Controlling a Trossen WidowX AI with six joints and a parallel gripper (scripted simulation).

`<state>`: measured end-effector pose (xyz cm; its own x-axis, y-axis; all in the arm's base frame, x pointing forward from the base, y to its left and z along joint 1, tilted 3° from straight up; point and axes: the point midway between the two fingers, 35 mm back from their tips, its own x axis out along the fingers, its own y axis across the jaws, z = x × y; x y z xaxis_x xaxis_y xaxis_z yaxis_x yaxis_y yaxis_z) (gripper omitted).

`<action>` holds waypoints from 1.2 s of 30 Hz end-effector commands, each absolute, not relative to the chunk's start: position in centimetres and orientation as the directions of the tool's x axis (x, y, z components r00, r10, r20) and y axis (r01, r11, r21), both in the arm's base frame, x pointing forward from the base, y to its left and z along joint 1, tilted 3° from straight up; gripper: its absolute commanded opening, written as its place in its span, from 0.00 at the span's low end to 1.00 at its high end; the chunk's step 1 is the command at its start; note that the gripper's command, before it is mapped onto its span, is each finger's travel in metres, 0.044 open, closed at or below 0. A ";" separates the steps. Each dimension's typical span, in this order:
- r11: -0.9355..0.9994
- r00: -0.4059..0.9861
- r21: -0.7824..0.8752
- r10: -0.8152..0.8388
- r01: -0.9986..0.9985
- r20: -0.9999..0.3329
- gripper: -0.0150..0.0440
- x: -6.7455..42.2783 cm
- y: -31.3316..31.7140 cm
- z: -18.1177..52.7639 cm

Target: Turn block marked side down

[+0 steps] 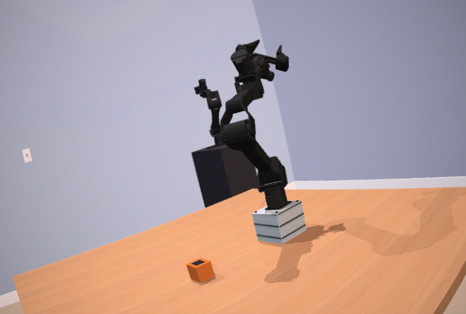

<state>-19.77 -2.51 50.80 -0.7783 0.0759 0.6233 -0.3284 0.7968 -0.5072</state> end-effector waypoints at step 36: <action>0.266 -0.079 -0.963 -0.960 0.042 -0.269 1.00 2.3 -37.7 31.3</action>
<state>-1.61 -36.68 33.59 -0.1869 -0.9663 -0.1768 -0.0369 0.1867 -0.9817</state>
